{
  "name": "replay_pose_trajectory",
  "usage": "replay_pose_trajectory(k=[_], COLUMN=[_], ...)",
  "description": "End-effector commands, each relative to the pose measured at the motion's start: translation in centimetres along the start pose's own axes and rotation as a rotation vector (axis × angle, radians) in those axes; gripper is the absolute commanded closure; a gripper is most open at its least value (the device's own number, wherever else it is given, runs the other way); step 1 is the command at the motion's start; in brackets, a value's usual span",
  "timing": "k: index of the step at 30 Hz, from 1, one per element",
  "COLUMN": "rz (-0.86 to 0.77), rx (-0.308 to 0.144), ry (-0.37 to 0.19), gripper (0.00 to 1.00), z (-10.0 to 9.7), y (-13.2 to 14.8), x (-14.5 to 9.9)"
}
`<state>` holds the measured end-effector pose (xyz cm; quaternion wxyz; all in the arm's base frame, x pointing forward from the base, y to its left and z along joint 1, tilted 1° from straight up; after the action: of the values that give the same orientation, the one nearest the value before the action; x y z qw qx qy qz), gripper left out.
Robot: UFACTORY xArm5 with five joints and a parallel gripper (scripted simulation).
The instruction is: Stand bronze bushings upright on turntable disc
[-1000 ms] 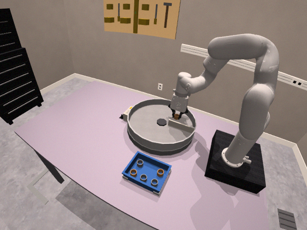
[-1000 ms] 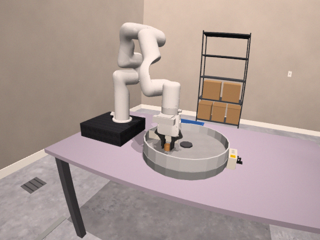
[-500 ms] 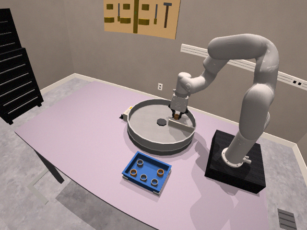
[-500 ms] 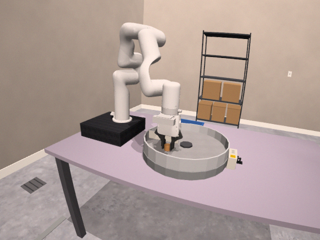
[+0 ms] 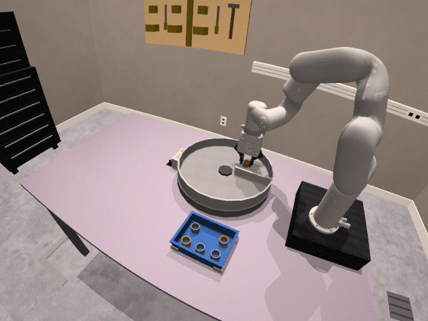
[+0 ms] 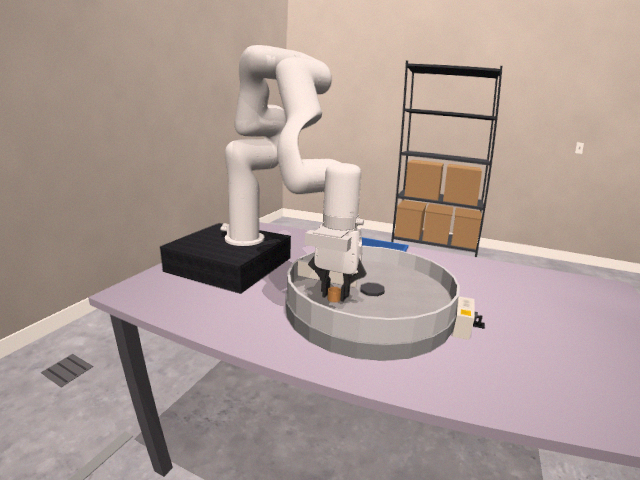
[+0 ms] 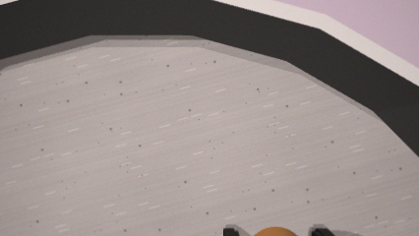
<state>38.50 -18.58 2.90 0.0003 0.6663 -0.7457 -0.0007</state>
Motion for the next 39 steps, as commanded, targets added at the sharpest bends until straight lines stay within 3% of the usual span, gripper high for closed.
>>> replay_pose_trajectory(k=[1, 26, 39], rz=[0.000, 0.000, 0.000], rx=[0.003, 0.003, 0.003], ry=[0.001, 0.001, 0.001], gripper=[0.58, 0.58, 0.58], z=[-0.1, -0.5, -5.8], y=[-0.1, -0.1, -0.1], x=[0.0, 0.0, 0.1])
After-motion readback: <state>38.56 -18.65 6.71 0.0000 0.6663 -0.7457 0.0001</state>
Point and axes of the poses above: the point where the finger pads meet when closed, its own z axis out along the fingers, its own y axis across the jaws, x = y × z, the point moved 3 cm from there along -z, back along the fingers, and after that the axes turned 8 degrees about z, right-handed, at the moved point
